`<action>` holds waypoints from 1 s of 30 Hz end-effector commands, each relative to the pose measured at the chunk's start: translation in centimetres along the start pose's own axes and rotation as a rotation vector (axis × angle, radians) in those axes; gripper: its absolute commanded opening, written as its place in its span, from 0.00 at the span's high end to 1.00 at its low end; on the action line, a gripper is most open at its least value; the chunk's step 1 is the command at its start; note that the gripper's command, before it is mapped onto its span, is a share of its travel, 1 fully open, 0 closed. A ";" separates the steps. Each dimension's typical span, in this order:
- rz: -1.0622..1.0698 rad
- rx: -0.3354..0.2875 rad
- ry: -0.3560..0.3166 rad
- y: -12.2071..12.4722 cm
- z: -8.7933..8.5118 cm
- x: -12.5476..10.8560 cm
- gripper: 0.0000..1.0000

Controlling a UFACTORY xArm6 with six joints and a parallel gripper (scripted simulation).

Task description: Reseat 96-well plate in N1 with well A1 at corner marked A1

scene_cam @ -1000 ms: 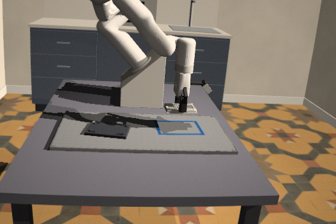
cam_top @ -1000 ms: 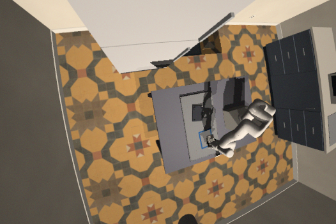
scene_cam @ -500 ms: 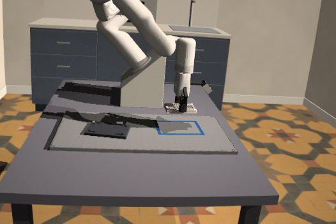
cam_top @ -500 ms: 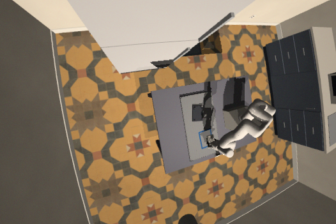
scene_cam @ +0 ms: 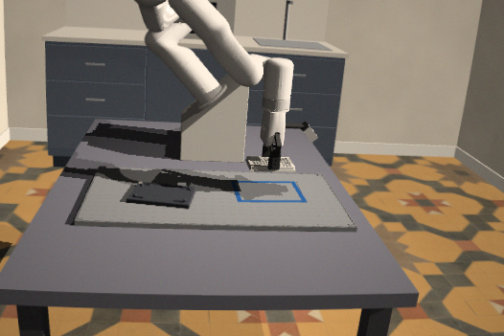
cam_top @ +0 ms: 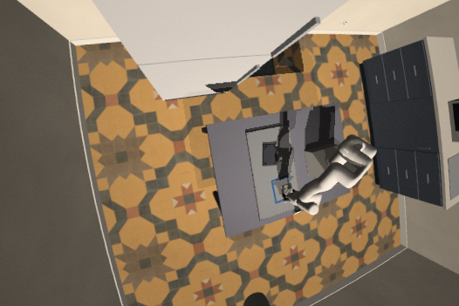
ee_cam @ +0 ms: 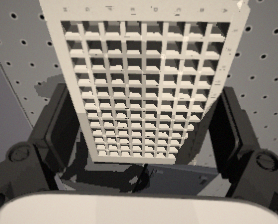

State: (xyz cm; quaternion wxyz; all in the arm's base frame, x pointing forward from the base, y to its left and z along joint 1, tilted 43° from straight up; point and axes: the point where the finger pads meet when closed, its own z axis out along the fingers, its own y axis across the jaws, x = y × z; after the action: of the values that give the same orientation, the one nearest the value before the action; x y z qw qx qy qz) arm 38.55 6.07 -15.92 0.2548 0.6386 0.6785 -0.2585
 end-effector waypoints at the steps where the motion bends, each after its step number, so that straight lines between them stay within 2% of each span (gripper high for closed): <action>1: 0.001 -0.004 0.002 0.2 0.3 0.1 1.00; 30: 0.001 -0.004 0.002 0.2 4.8 0.0 1.00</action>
State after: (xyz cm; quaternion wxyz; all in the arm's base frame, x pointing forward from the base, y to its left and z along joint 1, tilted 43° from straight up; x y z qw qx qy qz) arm 38.62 3.10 -19.16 0.2548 0.6386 0.6786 -0.2583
